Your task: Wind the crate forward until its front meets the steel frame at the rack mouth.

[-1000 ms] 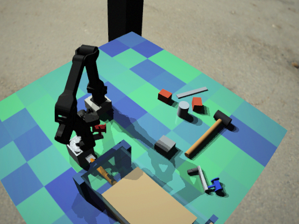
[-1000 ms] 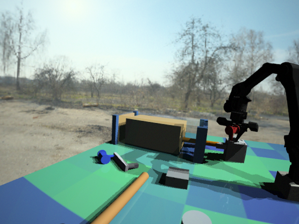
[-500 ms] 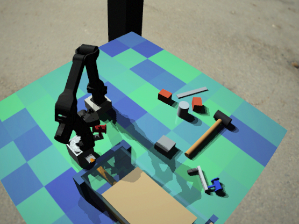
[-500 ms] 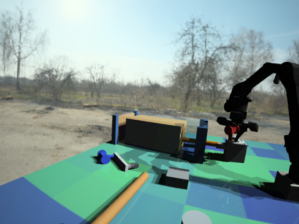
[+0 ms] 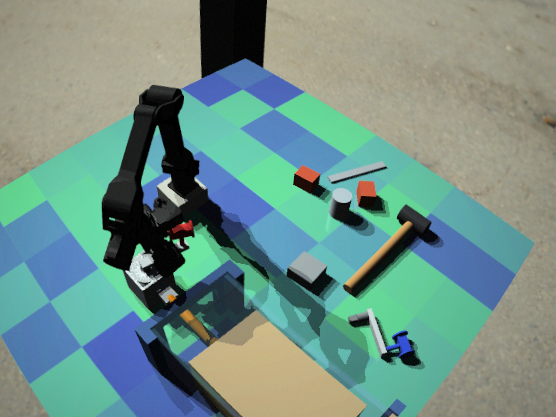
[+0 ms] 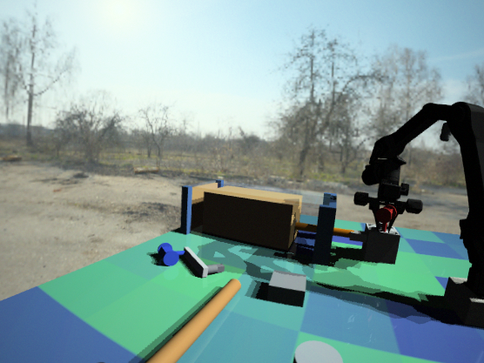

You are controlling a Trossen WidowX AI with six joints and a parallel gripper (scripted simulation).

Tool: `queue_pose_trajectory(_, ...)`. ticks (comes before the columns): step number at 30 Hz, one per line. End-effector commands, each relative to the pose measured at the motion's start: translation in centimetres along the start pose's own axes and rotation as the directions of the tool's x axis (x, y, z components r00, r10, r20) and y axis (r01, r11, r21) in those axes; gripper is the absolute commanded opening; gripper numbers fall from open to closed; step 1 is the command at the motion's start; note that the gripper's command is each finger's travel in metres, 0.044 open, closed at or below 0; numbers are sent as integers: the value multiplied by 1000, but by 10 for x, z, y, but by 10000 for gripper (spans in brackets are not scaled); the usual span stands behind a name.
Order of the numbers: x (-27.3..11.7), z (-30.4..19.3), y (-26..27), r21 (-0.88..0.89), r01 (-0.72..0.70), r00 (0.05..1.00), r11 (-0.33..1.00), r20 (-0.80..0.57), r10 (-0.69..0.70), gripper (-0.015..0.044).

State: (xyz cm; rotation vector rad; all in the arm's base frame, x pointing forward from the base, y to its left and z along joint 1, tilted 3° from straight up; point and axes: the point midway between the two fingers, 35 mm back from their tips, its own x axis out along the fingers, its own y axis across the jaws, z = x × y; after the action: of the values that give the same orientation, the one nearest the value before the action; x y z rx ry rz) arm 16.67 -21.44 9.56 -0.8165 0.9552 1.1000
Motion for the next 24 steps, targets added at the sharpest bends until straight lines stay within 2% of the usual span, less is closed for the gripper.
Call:
queue_pose_trajectory(1, 2, -1, 1, -11, -12, 1000, 1000, 6, 12, 0)
queue_pose_trajectory(22, 10, -5, -2, 28, 5, 1000, 1000, 6, -5, 0)
queue_pose_trajectory(24, 8, -4, -2, 25, 4, 1000, 1000, 6, -4, 53)
